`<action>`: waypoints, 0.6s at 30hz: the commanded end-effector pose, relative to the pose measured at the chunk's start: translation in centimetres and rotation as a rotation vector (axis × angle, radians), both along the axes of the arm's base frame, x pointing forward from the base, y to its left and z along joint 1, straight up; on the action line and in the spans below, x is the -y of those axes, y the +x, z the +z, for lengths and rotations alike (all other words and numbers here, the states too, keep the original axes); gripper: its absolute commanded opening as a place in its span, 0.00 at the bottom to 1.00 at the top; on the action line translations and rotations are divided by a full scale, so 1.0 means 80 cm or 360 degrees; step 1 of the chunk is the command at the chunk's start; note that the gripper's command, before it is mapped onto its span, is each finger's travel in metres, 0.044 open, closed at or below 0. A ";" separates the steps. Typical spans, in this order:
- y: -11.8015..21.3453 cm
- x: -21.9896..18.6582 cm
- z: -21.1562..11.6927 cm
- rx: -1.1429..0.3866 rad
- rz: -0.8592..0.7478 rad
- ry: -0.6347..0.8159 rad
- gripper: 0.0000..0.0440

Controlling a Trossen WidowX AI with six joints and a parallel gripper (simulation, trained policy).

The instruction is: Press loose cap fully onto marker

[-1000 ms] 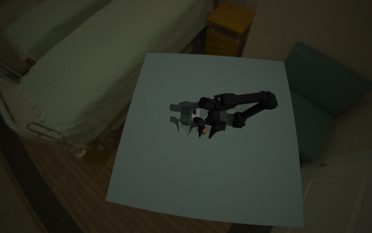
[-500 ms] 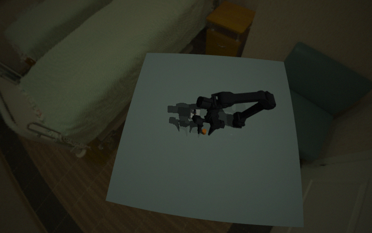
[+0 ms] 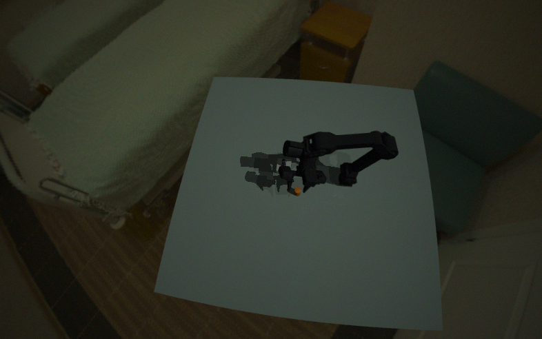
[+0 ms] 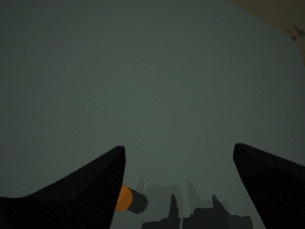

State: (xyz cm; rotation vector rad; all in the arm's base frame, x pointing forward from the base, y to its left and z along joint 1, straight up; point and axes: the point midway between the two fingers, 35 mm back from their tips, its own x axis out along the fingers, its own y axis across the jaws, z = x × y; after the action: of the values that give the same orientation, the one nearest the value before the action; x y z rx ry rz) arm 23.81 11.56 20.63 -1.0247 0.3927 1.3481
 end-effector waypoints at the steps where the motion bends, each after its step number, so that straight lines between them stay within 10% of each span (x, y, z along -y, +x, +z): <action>1: 0.002 0.005 -0.004 -0.0024 -0.0007 -0.0047 0.71; 18: 0.009 0.025 -0.027 -0.0178 -0.0023 -0.0272 0.72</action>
State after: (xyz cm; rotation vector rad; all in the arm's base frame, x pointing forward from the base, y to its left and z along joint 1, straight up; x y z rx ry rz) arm 24.40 9.69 18.65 -1.0742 0.5887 1.3740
